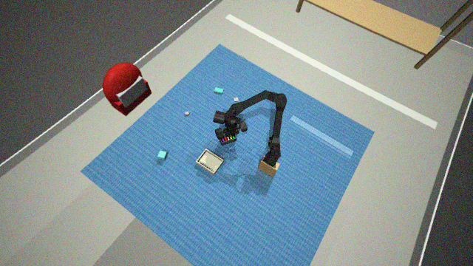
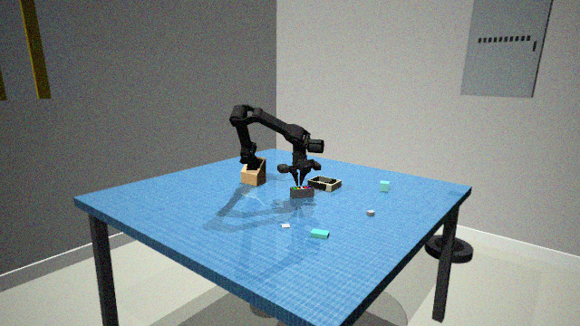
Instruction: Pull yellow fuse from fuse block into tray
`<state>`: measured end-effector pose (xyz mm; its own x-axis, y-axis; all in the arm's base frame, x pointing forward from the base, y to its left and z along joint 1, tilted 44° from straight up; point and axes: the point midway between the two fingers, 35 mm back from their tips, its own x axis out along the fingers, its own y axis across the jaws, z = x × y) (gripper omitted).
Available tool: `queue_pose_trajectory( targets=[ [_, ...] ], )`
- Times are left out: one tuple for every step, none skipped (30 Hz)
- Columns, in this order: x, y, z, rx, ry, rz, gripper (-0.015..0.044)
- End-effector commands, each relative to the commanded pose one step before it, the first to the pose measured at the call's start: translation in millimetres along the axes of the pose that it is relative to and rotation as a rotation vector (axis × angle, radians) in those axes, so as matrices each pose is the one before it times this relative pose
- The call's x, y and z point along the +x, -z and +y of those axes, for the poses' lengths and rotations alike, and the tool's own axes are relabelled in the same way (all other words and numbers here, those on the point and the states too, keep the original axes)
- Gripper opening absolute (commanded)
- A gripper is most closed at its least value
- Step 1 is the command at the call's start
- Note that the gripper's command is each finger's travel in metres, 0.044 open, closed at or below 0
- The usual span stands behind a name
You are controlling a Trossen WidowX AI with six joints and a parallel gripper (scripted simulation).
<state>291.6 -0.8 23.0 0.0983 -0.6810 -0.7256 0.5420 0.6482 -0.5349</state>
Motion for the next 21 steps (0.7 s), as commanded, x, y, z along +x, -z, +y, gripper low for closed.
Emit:
queue_pose_trajectory(
  targets=[
    [5.85,-0.05,-1.11,-0.0043,0.00621,-0.00125,0.0060],
    [0.47,-0.03,0.01,0.0000,0.00004,-0.00003,0.0060],
    [0.16,-0.01,0.00,0.0000,0.00001,-0.00001,0.0060],
    [0.00,0.00,0.00,0.0000,0.00000,0.00000,0.0060],
    [0.00,0.00,0.00,0.0000,0.00000,0.00000,0.0060],
    [0.00,0.00,0.00,0.0000,0.00000,0.00000,0.0060],
    [0.00,0.00,0.00,0.0000,0.00000,0.00000,0.0060],
    [0.00,0.00,0.00,0.0000,0.00000,0.00000,0.0060],
    [0.00,0.00,0.00,0.0000,0.00000,0.00000,0.0060],
    [0.00,0.00,0.00,0.0000,0.00000,0.00000,0.0060],
    [0.00,0.00,0.00,0.0000,0.00000,0.00000,0.0060],
    [0.00,0.00,0.00,0.0000,0.00000,0.00000,0.0060],
    [0.00,0.00,0.00,0.0000,0.00000,0.00000,0.0060],
    [0.17,0.00,0.00,0.0000,0.00000,0.00000,0.0060],
    [0.31,0.00,0.00,0.0000,0.00000,0.00000,0.0060],
    [0.47,-0.01,0.00,0.0000,0.00000,-0.00001,0.0060],
    [0.63,-0.01,0.00,0.0000,0.00001,-0.00001,0.0060],
    [0.73,-0.01,0.00,0.0000,0.00001,-0.00001,0.0060],
    [0.82,-0.01,0.00,0.0000,0.00001,-0.00002,0.0060],
    [0.89,-0.01,0.00,0.0000,0.00002,-0.00002,0.0060],
    [0.92,0.00,-0.01,0.0000,0.00002,-0.00002,0.0060]
  ],
)
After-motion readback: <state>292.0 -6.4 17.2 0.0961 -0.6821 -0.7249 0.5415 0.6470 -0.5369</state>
